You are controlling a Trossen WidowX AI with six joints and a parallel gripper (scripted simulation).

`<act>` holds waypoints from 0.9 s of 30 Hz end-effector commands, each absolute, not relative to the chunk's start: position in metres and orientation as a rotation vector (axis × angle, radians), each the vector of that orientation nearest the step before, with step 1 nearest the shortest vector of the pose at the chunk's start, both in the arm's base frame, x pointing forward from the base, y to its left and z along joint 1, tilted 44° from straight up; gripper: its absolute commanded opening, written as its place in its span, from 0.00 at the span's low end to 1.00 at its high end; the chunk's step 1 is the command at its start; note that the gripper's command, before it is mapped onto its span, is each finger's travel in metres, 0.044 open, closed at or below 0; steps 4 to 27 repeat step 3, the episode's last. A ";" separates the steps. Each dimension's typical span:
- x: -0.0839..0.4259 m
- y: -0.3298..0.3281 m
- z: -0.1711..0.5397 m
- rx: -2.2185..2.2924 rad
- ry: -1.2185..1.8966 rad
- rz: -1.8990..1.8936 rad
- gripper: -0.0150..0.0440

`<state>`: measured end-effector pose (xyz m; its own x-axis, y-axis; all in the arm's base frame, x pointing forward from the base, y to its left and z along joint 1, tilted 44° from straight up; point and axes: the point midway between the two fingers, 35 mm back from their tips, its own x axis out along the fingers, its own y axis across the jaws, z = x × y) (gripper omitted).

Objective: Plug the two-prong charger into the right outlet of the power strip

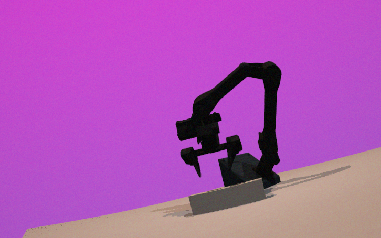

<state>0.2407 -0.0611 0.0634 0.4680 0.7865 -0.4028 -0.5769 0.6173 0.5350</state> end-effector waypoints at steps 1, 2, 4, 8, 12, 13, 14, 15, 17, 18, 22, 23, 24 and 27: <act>0.241 -0.061 0.064 0.345 0.668 0.858 1.00; 0.241 -0.061 0.064 0.345 0.668 0.858 1.00; 0.241 -0.061 0.064 0.345 0.668 0.858 1.00; 0.241 -0.061 0.064 0.345 0.668 0.858 1.00; 0.241 -0.061 0.064 0.345 0.668 0.858 1.00; 0.241 -0.061 0.064 0.345 0.668 0.858 1.00; 0.241 -0.061 0.064 0.345 0.668 0.858 1.00; 0.241 -0.061 0.064 0.345 0.668 0.858 1.00; 0.241 -0.061 0.064 0.345 0.668 0.858 1.00; 0.241 -0.061 0.064 0.345 0.668 0.858 1.00; 0.241 -0.061 0.064 0.345 0.668 0.858 1.00; 0.241 -0.061 0.064 0.345 0.668 0.858 1.00; 0.241 -0.061 0.064 0.345 0.668 0.858 1.00; 0.241 -0.061 0.064 0.345 0.668 0.858 1.00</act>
